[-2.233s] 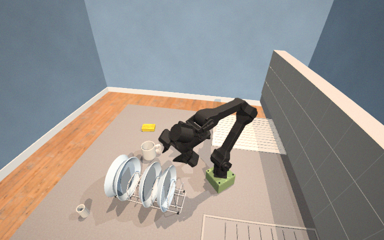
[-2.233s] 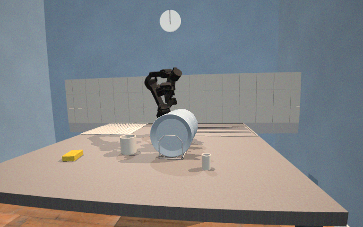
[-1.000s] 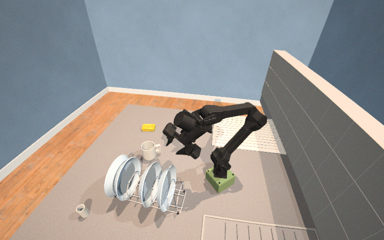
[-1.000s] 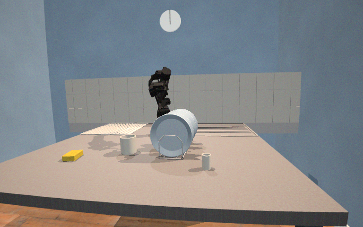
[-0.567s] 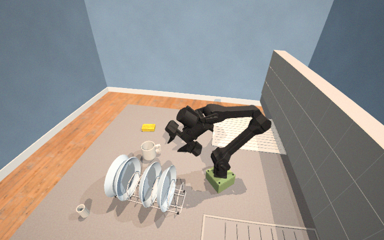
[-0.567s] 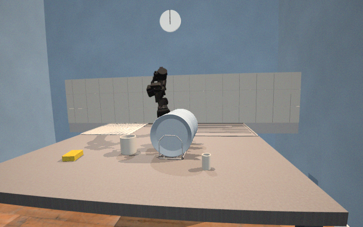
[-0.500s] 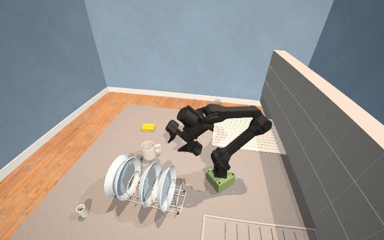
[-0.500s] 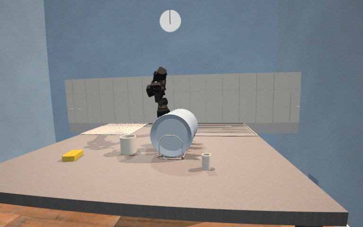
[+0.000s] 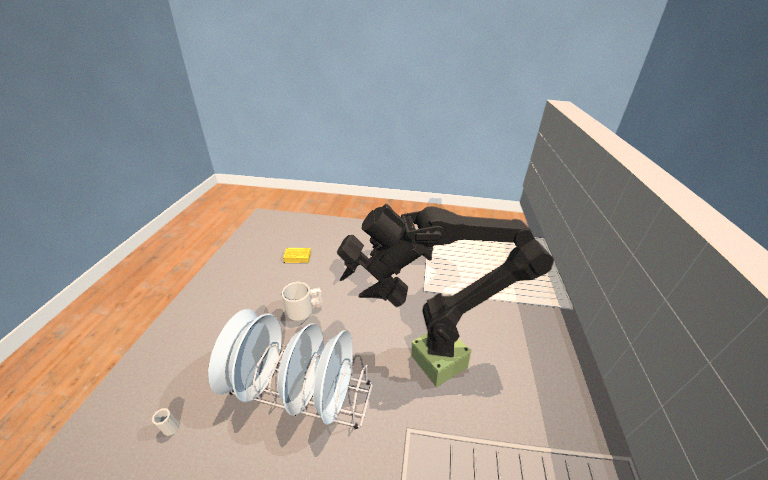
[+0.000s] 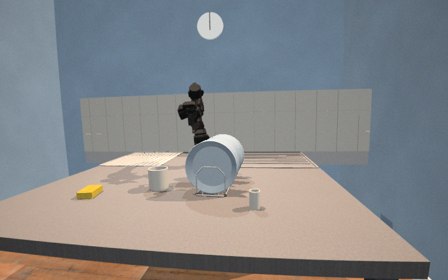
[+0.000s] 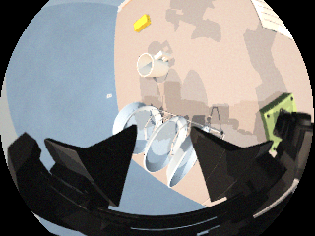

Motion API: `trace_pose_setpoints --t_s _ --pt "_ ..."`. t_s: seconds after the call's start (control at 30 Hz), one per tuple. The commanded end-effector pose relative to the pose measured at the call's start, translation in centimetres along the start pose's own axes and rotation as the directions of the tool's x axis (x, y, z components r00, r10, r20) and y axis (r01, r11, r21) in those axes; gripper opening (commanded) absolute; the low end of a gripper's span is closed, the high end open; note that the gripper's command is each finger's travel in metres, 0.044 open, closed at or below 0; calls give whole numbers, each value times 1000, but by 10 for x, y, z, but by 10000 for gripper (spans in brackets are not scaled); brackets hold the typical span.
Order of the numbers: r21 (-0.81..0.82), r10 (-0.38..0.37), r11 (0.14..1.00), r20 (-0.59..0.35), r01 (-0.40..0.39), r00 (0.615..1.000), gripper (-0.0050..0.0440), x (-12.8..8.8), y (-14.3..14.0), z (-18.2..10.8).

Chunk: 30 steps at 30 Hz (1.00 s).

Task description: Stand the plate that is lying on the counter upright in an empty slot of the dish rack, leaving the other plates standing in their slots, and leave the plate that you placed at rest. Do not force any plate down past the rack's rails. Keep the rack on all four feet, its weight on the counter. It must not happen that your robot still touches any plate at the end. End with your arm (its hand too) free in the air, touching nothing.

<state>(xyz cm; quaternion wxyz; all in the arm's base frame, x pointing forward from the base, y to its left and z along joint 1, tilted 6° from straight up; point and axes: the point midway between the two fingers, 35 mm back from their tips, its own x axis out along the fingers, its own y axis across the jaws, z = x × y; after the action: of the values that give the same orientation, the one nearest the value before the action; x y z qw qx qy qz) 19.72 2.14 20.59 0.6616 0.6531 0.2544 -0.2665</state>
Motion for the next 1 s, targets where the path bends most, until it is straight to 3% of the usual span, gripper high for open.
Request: trace_pose_setpoints --t_s 0.0,0.83,0.97 --pt "-5 1 1000 -3 -1 1000 279 0 -4 4" --pt "-39 74 997 9 -73 997 279 -11 -8 24" --pt "-39 73 997 10 -72 997 279 -30 11 23"
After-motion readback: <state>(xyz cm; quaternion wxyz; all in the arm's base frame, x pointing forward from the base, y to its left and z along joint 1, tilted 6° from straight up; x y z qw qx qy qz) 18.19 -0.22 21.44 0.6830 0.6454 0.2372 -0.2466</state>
